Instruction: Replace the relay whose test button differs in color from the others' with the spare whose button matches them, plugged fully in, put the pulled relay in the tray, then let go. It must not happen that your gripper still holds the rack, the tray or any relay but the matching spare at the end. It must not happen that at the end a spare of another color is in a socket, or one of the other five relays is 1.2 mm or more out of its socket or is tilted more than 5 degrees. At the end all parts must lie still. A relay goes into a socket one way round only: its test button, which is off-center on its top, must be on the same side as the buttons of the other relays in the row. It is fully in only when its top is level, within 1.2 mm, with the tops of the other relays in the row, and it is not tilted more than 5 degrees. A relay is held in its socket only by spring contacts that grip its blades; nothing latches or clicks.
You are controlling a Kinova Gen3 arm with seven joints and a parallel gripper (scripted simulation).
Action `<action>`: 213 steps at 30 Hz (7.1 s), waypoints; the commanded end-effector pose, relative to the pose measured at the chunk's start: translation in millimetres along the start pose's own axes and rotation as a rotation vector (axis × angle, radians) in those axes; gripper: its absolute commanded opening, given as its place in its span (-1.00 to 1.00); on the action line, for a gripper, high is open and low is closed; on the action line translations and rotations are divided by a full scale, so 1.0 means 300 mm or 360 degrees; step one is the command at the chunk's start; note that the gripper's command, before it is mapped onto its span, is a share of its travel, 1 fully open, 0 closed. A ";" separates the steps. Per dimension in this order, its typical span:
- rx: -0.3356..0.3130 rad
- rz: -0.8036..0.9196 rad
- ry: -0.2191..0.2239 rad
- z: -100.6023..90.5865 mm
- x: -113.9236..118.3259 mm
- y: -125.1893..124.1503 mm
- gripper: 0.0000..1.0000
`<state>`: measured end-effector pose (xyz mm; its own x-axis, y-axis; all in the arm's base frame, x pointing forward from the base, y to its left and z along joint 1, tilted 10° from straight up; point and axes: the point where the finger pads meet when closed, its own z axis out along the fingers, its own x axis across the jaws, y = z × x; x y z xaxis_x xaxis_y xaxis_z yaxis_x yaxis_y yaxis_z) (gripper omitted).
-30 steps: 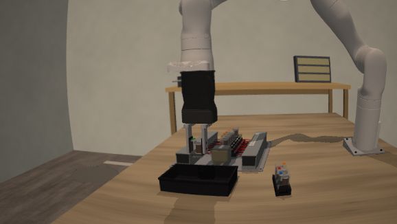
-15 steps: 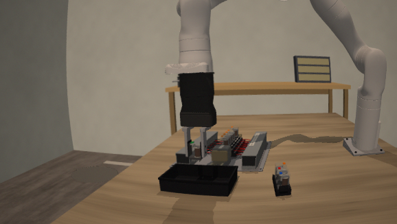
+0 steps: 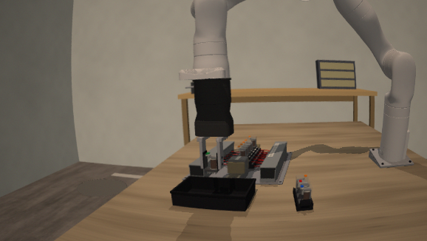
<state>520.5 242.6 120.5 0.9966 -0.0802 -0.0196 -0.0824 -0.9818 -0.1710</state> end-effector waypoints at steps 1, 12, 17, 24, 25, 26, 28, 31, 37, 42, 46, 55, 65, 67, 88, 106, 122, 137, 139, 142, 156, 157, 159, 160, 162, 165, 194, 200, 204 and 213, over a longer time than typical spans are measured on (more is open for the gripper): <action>0.0001 0.0003 0.0004 -0.006 0.004 0.005 -1.00; 0.0001 0.0001 0.0004 -0.007 0.004 0.014 -1.00; 0.0001 0.0002 0.0004 -0.009 0.005 0.019 -1.00; 0.0001 0.0003 0.0004 -0.010 0.006 0.026 -1.00; 0.0001 0.0003 0.0004 -0.010 0.006 0.026 -1.00; 0.0001 0.0003 0.0004 -0.010 0.006 0.026 -1.00; 0.0001 0.0002 0.0004 0.004 0.006 0.025 -1.00; 0.0001 0.0002 0.0004 0.024 0.006 0.026 -1.00; 0.0001 0.0002 0.0004 0.064 0.006 0.028 -1.00; 0.0001 0.0003 0.0004 0.090 0.006 0.029 -1.00; 0.0003 0.0003 0.0011 0.109 0.010 0.030 -1.00; 0.0002 0.0003 0.0006 0.199 0.007 0.035 -1.00; 0.0003 0.0003 0.0013 0.224 0.010 0.036 -1.00; 0.0003 0.0003 0.0011 0.228 0.009 0.036 -1.00; 0.0002 0.0003 0.0009 0.237 0.002 0.037 -1.00; 0.0002 0.0003 0.0008 0.234 -0.003 0.038 -1.00; 0.0009 0.0005 0.0030 0.215 0.014 0.035 1.00; 0.0009 0.0005 0.0030 0.215 0.014 0.035 1.00; 0.0009 0.0005 0.0030 0.215 0.014 0.035 1.00; 0.0009 0.0005 0.0030 0.215 0.014 0.035 1.00; 0.0009 0.0005 0.0030 0.215 0.014 0.035 1.00; 0.0009 0.0005 0.0030 0.215 0.014 0.035 1.00; 0.0009 0.0005 0.0030 0.215 0.014 0.035 1.00; 0.0009 0.0005 0.0030 0.215 0.014 0.035 1.00; 0.0009 0.0005 0.0030 0.215 0.014 0.035 1.00; 0.0007 0.0005 0.0025 0.212 0.014 0.035 1.00; 0.0001 0.0003 0.0004 0.188 0.013 0.035 1.00; 0.0001 0.0003 0.0003 0.186 0.012 0.035 1.00; 0.0001 0.0003 0.0004 0.183 0.012 0.035 1.00; 0.0001 0.0003 0.0004 0.177 0.012 0.035 1.00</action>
<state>522.1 241.3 64.8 0.9964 -0.0817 -0.0203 -0.0840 -0.9817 -0.1706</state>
